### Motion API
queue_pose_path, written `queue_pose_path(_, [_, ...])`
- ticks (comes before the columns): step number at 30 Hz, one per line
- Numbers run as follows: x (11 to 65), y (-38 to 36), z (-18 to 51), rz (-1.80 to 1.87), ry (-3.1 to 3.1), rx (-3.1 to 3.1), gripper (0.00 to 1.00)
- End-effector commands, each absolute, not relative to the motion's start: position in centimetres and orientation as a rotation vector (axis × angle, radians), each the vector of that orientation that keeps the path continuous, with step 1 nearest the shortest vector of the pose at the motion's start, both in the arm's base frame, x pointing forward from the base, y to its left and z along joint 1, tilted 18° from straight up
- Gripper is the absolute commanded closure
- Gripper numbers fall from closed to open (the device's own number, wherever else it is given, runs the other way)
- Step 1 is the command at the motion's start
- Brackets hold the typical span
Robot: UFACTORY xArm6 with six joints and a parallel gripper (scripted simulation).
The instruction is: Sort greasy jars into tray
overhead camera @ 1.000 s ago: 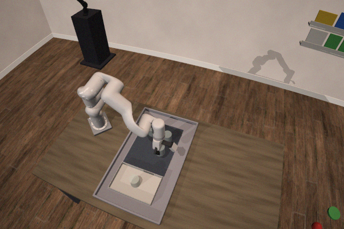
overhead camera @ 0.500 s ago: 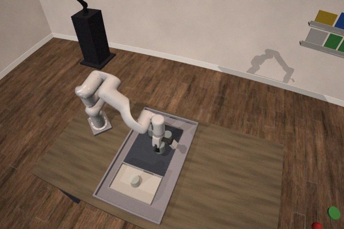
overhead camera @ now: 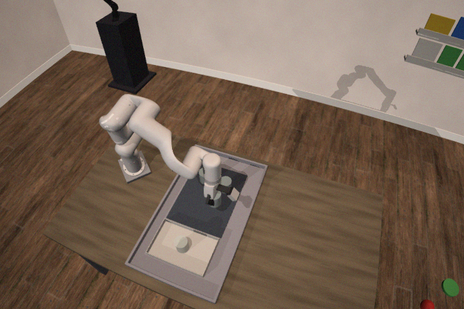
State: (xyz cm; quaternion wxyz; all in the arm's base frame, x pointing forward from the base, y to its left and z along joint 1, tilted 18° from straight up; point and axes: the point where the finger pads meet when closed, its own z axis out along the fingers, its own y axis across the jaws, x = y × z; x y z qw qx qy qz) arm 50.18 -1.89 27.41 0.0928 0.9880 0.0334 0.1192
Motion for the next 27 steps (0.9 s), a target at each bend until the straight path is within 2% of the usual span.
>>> queue_pose_path(1, [50.4,-3.1,27.9,0.361,0.1,2.932,1.0])
queue_pose_path(27, [51.2,-10.2,29.4,0.361,0.1,2.932,1.0])
